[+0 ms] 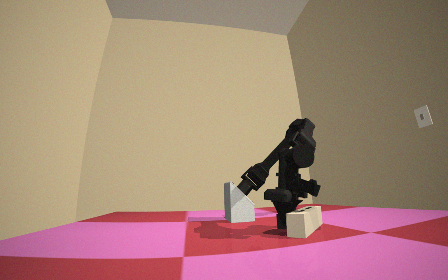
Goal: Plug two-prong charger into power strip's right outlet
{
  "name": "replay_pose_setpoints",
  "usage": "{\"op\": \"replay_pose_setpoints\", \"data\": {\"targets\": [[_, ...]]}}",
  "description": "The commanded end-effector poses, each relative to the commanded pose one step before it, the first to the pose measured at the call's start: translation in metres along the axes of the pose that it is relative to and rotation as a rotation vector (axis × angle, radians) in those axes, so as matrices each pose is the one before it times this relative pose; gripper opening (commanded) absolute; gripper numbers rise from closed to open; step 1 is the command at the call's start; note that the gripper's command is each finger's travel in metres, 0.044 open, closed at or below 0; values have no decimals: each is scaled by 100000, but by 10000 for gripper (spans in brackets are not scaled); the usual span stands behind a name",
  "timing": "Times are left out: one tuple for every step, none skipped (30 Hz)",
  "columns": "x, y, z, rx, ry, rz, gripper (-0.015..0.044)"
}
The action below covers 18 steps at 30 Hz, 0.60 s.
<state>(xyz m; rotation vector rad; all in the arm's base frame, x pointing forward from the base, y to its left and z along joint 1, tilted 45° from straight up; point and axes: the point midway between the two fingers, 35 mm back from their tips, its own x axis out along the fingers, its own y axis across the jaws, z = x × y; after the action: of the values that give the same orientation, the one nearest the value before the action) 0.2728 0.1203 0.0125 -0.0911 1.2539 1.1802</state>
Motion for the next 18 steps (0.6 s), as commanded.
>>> {"op": "replay_pose_setpoints", "data": {"targets": [[-43, -45, 96, -198, -328, -125, 184], [0, 0, 0, 0, 0, 0, 210], [0, 0, 0, 0, 0, 0, 236], [0, 0, 0, 0, 0, 0, 262], [0, 0, 0, 0, 0, 0, 289], [0, 0, 0, 0, 0, 0, 315], [0, 0, 0, 0, 0, 0, 341], [0, 0, 0, 0, 0, 0, 367], [0, 0, 0, 0, 0, 0, 394], [1, 0, -6, -8, -17, 1, 420], [2, 0, -12, -17, -33, 3, 440], [2, -1, -17, -25, -49, 4, 440], [3, -1, -23, -33, -65, 5, 440], [4, -1, -28, -41, -80, 6, 440], [4, -1, -33, -48, -94, 7, 440], [5, -1, -35, -51, -100, 8, 440], [5, -1, -35, -51, -101, 8, 440], [5, -1, -35, -51, -101, 8, 440]]}}
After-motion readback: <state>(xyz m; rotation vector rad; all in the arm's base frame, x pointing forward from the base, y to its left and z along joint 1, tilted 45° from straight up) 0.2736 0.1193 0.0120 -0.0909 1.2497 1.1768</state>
